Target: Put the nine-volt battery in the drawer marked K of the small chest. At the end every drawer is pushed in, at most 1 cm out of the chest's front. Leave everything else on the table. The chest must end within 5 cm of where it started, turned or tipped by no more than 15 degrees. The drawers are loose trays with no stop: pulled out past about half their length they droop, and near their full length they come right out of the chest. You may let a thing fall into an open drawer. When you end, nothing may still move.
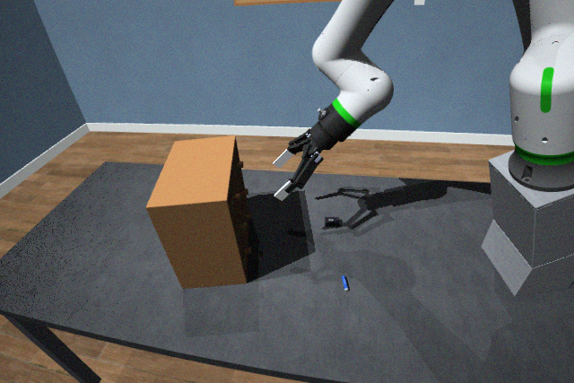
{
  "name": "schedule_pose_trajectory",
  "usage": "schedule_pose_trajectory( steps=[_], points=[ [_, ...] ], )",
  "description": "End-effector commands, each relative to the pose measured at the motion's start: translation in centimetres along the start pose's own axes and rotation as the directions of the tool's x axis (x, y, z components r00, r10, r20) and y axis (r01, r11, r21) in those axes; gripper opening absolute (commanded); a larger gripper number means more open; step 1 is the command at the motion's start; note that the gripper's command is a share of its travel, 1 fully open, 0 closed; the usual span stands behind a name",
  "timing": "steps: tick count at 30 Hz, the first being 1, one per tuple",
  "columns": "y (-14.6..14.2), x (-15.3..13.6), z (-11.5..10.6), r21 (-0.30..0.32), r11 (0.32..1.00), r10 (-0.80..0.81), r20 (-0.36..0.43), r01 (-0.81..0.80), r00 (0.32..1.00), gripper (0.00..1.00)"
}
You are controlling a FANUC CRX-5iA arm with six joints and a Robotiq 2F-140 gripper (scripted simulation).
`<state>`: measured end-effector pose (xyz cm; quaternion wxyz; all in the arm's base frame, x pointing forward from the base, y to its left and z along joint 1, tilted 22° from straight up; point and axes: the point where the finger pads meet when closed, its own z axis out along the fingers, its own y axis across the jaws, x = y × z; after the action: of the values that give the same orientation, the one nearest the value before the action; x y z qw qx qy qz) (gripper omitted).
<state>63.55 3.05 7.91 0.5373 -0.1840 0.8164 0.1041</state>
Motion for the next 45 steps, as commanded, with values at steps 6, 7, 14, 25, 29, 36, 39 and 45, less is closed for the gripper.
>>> schedule_pose_trajectory(
  steps=[6, 7, 14, 25, 29, 36, 39, 45],
  points=[
    [0.4, 0.2, -1.4, -0.025, 1.0, 0.006, -0.163, -0.01, 0.987, 1.0],
    [0.4, 0.2, -1.6, -0.025, 1.0, 0.006, -0.177, -0.01, 0.984, 1.0],
    [0.3, 0.2, -2.7, -0.024, 1.0, 0.003, -0.271, -0.01, 0.962, 1.0],
    [0.3, 0.2, -4.2, -0.024, 1.0, 0.0, -0.393, -0.01, 0.919, 1.0],
    [0.3, 0.2, -5.0, -0.024, 1.0, -0.002, -0.455, -0.01, 0.89, 1.0],
    [0.2, 0.2, -6.7, -0.024, 1.0, -0.006, -0.581, -0.01, 0.814, 1.0],
    [0.2, 0.2, -6.9, -0.024, 1.0, -0.006, -0.597, -0.01, 0.802, 1.0],
    [0.2, 0.3, -8.0, -0.023, 1.0, -0.008, -0.664, -0.01, 0.747, 1.0]
  ],
)
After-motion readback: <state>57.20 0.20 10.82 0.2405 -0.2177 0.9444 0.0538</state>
